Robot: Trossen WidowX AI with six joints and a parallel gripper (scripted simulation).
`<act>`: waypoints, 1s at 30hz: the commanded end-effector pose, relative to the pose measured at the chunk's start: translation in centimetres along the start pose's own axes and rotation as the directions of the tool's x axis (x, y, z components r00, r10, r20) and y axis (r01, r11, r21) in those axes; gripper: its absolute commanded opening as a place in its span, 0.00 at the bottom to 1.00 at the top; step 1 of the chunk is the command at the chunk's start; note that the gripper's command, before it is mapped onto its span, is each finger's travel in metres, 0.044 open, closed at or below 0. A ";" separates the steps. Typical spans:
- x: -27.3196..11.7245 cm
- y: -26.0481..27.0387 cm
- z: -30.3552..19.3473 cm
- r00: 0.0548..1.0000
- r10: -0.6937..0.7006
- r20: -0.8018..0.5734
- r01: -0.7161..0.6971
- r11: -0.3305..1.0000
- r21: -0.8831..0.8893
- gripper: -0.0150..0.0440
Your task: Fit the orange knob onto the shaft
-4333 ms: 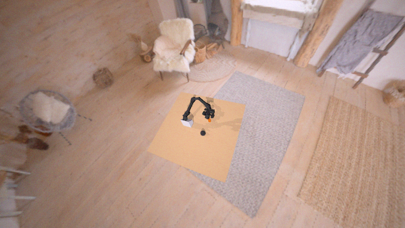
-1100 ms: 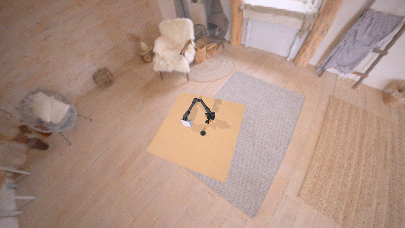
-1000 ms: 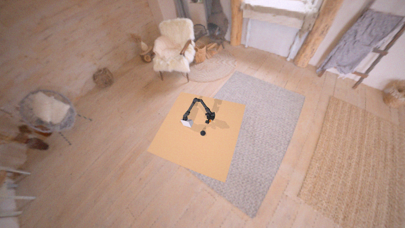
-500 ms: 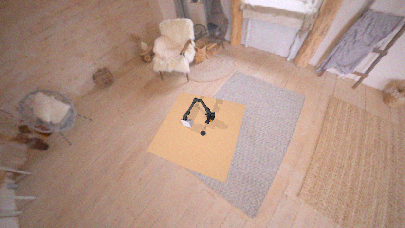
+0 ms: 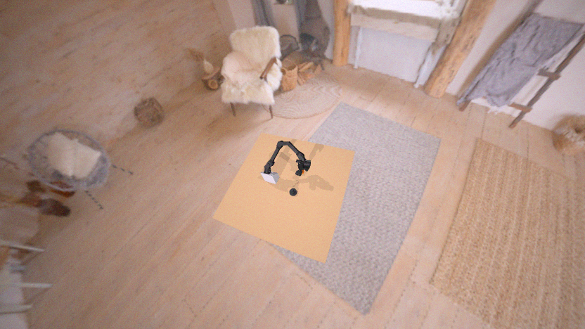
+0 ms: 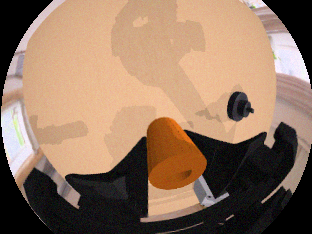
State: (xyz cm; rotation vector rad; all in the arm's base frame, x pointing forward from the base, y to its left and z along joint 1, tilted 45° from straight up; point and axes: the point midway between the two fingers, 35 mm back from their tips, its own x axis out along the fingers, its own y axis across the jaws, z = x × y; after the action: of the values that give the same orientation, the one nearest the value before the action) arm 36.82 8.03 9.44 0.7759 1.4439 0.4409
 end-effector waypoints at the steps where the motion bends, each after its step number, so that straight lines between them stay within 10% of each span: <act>1: -3.9 0.1 -0.2 1.000 0.007 0.011 -0.007 1.000 -0.006 0.25; 30: -5.3 -5.7 0.8 1.000 -0.001 0.015 0.001 1.000 -0.003 0.25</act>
State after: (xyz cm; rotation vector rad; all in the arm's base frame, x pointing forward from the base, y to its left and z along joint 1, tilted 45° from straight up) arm 35.97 1.28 10.24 0.7753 1.4314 0.4442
